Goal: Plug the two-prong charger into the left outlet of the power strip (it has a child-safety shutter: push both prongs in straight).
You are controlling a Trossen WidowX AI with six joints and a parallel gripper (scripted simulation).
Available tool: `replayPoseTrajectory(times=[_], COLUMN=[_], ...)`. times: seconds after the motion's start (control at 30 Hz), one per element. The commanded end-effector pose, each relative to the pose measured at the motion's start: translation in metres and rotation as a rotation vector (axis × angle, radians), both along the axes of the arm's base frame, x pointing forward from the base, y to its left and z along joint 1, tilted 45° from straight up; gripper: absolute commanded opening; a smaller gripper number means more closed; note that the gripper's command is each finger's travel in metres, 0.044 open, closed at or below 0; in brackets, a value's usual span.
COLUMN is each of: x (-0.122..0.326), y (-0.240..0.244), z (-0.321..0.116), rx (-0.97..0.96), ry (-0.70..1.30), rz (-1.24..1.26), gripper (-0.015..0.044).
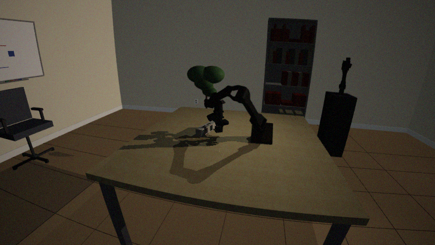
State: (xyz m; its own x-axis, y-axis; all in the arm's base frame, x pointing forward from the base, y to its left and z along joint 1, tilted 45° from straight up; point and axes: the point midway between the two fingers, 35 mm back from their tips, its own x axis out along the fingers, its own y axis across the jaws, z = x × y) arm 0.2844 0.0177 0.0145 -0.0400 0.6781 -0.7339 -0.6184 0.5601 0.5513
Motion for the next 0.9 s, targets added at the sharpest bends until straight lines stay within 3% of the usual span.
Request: replayPoseTrajectory(times=[0.0,0.87], x=[0.001,0.000], y=[0.003,0.015], z=[0.000,-0.002], rx=[0.006,0.008], ry=[0.041,0.301], rz=[-0.044,-0.297], gripper=[0.0000,0.0000])
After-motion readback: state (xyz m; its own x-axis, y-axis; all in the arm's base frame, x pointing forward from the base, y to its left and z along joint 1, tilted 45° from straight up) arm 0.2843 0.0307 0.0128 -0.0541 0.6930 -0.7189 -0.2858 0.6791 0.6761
